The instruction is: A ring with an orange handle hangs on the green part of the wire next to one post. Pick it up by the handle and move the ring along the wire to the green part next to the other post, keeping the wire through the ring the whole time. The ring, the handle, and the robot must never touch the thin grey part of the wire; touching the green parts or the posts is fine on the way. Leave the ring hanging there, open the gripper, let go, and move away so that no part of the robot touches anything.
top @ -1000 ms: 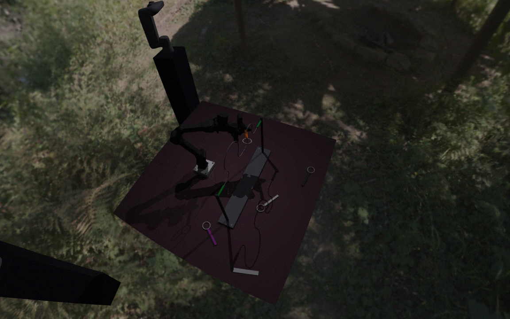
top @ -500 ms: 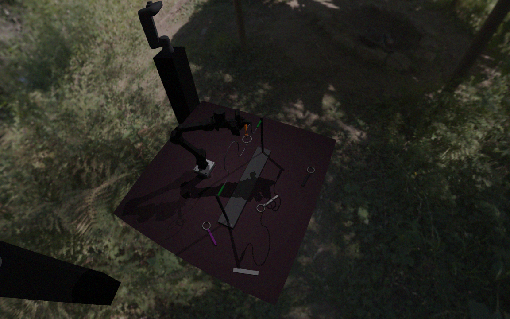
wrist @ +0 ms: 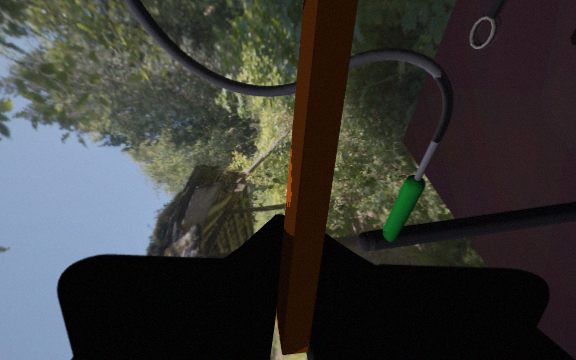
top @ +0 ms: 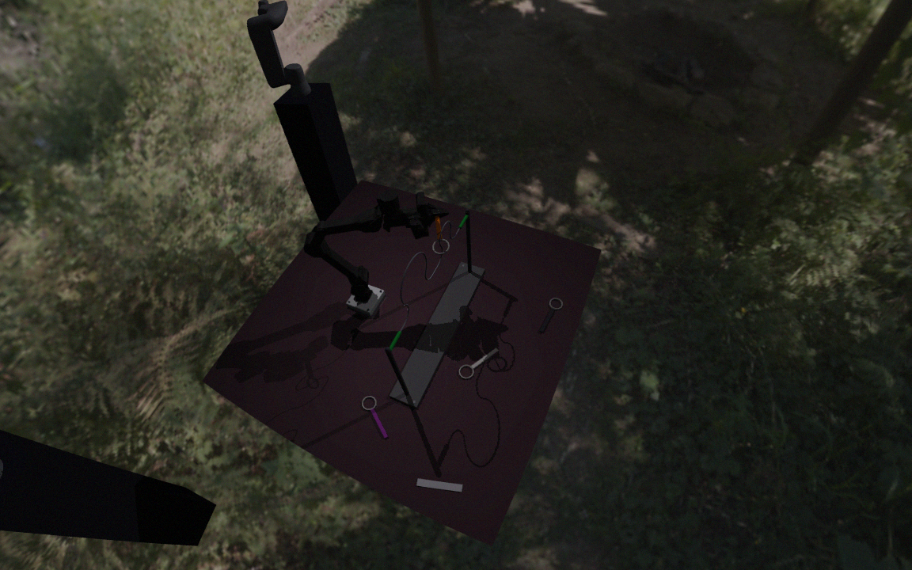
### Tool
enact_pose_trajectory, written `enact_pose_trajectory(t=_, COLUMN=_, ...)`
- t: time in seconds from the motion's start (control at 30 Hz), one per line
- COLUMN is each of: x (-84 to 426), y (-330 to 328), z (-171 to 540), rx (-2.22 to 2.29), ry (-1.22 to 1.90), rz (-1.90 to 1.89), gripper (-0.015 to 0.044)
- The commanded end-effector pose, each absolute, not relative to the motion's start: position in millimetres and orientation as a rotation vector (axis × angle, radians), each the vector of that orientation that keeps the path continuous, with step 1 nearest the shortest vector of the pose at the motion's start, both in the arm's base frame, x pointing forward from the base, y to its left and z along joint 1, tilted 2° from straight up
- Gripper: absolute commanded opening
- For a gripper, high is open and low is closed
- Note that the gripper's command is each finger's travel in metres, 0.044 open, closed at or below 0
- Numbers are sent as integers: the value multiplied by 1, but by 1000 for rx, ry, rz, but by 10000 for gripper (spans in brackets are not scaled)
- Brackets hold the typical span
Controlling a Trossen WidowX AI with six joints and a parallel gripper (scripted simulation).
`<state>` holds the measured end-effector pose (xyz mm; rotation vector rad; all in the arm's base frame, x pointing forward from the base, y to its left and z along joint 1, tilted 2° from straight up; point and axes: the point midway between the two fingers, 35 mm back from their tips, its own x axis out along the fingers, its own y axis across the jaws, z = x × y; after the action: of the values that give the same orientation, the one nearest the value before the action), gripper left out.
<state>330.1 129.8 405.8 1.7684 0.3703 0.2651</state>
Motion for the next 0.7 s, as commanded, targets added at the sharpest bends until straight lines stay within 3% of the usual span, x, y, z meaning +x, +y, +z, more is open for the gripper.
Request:
enact_pose_trajectory(t=0.0, x=330, y=129, z=411, rx=1769, ry=372, rz=271, gripper=-150)
enact_pose_trajectory(t=0.67, x=329, y=129, z=394, rx=1465, ry=424, rz=172, gripper=-150)
